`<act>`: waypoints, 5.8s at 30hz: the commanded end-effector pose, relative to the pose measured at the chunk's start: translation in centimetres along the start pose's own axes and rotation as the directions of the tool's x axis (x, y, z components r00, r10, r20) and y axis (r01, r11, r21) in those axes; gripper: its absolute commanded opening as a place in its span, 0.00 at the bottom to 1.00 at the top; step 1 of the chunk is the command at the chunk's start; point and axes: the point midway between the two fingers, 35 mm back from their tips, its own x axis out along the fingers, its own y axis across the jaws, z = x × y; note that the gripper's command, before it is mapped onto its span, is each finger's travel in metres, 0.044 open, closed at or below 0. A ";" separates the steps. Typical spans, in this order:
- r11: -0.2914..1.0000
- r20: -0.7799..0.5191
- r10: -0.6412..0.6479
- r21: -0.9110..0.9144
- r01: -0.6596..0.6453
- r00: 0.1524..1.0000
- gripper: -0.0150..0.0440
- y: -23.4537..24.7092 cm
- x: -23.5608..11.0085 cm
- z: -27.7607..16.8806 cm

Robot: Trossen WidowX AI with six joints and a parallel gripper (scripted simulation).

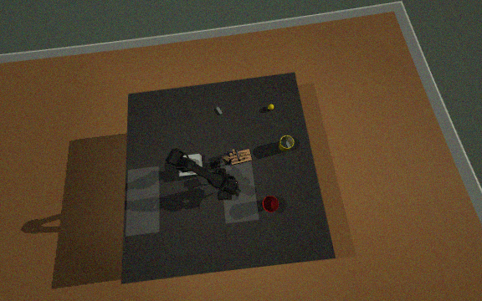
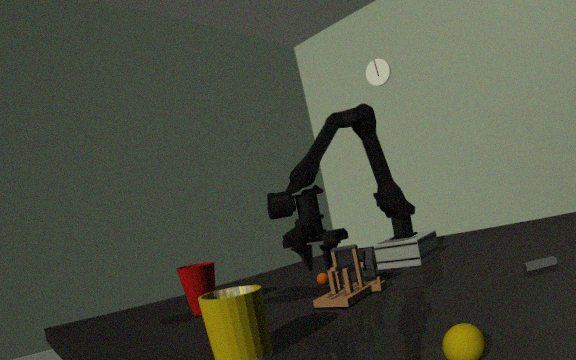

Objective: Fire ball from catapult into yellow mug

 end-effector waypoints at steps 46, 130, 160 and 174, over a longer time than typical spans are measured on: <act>1.000 -0.005 0.007 -0.002 -0.007 1.000 0.25 0.3 -6.8 0.0; 0.994 -0.333 -0.011 -0.107 -0.026 0.943 0.61 17.3 -3.3 4.0; 0.987 0.311 0.050 -0.158 0.000 0.949 1.00 18.5 -17.0 23.0; 0.979 0.671 0.092 -0.196 0.056 0.736 1.00 19.9 -23.5 33.1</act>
